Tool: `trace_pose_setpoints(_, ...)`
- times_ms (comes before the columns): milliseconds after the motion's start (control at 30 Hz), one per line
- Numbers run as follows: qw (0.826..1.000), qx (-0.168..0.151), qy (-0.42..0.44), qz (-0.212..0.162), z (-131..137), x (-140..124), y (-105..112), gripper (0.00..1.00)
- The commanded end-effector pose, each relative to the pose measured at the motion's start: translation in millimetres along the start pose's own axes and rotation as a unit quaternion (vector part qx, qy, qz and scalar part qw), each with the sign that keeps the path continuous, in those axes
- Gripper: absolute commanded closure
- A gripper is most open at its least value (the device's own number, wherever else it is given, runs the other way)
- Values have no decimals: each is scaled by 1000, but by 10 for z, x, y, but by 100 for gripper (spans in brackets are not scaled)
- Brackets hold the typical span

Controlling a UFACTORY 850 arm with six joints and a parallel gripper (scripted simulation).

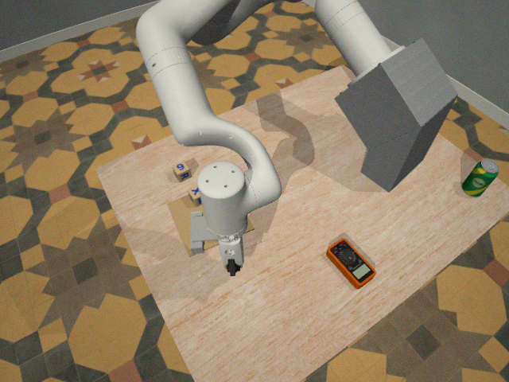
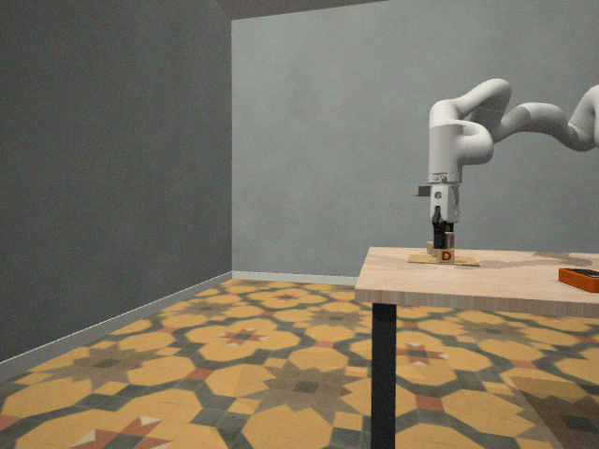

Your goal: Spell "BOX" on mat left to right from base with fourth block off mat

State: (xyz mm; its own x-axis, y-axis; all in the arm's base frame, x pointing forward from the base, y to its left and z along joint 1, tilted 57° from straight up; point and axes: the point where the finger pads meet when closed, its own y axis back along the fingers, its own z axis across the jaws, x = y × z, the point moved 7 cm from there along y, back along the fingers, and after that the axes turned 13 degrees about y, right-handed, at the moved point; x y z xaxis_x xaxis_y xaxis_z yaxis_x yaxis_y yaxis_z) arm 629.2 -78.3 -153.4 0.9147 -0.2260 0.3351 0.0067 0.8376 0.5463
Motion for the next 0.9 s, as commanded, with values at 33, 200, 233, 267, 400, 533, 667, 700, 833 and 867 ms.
trace_pose_setpoints(33, 1000, 1, 0, 0, 12, -2, 318, 56)
trace_pose_setpoints(200, 1000, 1, 0, 0, 13, -2, 428, 56)
trace_pose_setpoints(233, 1000, 1, 0, 0, 13, -2, 428, 56)
trace_pose_setpoints(267, 1000, 1, 0, 0, 13, -2, 428, 56)
trace_pose_setpoints(400, 1000, 1, 0, 0, 13, -2, 428, 56)
trace_pose_setpoints(533, 1000, 1, 0, 0, 13, -2, 429, 56)
trace_pose_setpoints(667, 1000, 0, -26, 0, 95, 31, 431, 56)
trace_pose_setpoints(700, 999, 0, -42, 0, 146, 50, 432, 56)
trace_pose_setpoints(833, 995, 0, -99, 1, 332, 113, 437, 56)
trace_pose_setpoints(867, 994, 0, -111, 1, 370, 124, 437, 56)
